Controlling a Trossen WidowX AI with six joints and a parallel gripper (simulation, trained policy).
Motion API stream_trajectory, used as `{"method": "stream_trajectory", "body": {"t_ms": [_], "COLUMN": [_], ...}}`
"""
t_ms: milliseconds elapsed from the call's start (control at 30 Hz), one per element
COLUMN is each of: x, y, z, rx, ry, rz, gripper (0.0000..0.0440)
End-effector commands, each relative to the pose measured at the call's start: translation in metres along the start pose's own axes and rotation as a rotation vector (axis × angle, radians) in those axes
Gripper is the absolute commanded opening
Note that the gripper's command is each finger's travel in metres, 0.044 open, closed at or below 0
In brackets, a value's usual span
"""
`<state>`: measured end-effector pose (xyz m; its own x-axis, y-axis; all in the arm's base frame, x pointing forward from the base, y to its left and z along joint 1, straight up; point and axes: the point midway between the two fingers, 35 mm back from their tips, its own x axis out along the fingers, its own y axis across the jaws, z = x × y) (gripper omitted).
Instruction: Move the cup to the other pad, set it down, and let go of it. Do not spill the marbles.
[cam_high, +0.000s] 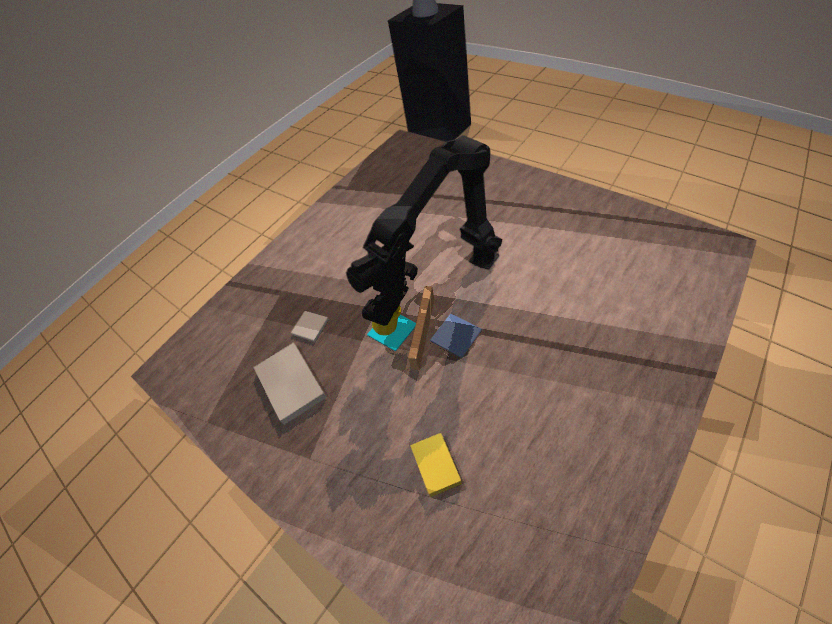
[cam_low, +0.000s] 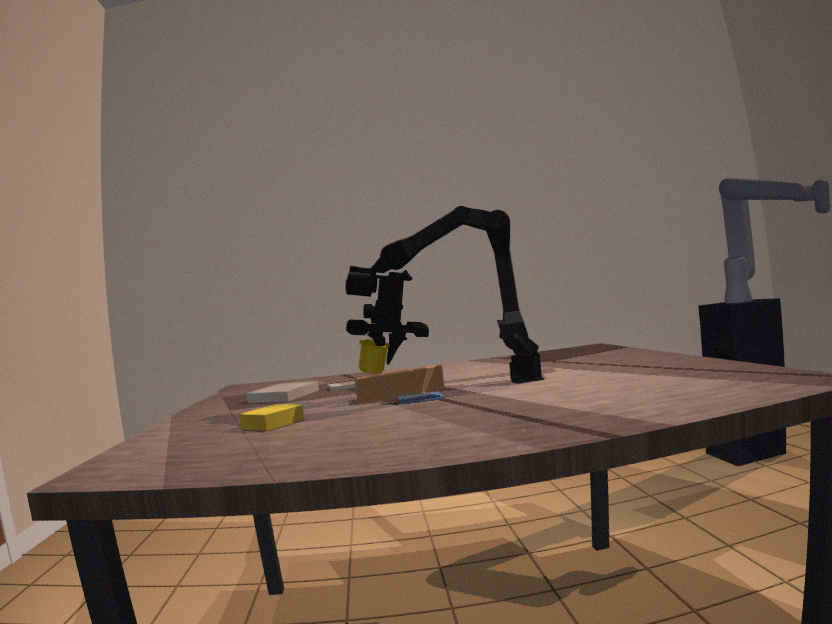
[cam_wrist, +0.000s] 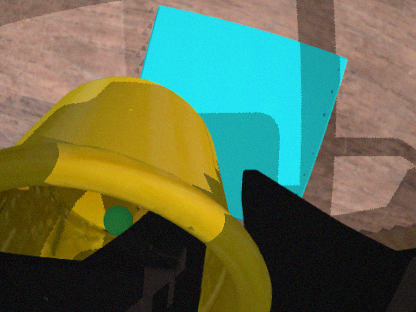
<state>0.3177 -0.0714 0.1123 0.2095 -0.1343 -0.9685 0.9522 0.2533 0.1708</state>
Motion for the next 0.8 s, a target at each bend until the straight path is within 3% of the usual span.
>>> {"method": "stream_trajectory", "body": {"t_ms": [0, 400, 600, 767], "x": [0.01, 0.033, 0.033, 0.026], "y": [-0.005, -0.022, -0.019, -0.018], "z": [0.001, 0.001, 0.006, 0.009], "rx": [0.005, 0.032, 0.057, 0.066], "ry": [-0.002, 0.003, -0.004, -0.005], "rz": [-0.009, -0.042, -0.002, 0.035], "gripper": [0.0011, 0.0065, 0.016, 0.0168]}}
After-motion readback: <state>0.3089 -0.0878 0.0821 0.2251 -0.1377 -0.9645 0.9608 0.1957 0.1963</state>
